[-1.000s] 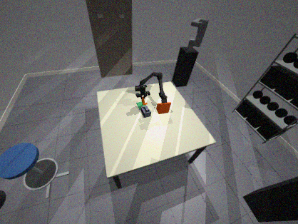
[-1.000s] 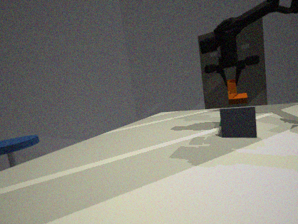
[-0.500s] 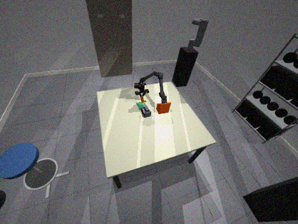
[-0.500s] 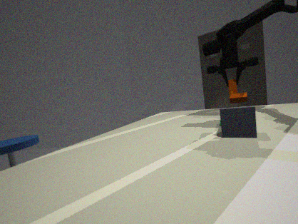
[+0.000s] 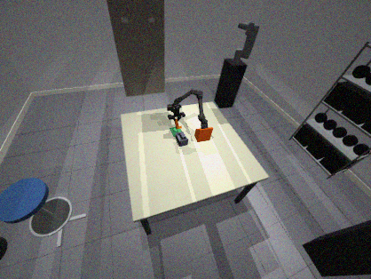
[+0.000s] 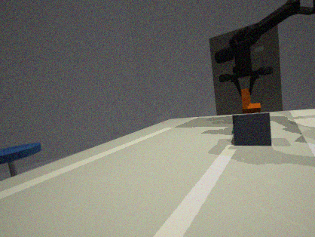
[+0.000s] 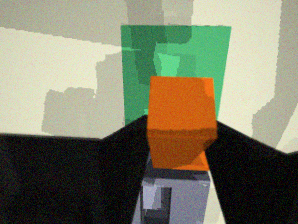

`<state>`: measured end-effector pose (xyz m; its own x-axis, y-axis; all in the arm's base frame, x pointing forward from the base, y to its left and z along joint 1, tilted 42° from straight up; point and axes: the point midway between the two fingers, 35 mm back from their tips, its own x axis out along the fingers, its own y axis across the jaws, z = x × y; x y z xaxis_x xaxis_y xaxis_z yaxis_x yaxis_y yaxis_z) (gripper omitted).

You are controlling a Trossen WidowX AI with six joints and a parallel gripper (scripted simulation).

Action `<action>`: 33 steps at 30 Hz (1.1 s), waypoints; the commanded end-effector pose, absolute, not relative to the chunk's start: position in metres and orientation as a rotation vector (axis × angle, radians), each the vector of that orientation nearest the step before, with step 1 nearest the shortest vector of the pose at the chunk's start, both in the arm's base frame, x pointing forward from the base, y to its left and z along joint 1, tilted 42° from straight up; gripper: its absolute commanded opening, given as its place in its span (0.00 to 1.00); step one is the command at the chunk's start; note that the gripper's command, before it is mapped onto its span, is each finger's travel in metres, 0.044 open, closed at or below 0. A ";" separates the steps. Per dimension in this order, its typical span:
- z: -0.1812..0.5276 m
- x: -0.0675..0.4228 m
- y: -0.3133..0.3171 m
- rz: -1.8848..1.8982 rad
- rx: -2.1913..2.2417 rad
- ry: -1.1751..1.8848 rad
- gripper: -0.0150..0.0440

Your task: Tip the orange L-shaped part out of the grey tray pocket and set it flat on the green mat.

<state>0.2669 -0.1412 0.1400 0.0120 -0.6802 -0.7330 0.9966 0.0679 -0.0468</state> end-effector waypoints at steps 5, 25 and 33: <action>0.129 0.266 -0.150 -1.430 0.579 0.702 0.25; 0.105 0.266 -0.172 -1.430 0.578 0.700 0.25; 0.096 0.265 -0.181 -1.430 0.577 0.700 0.25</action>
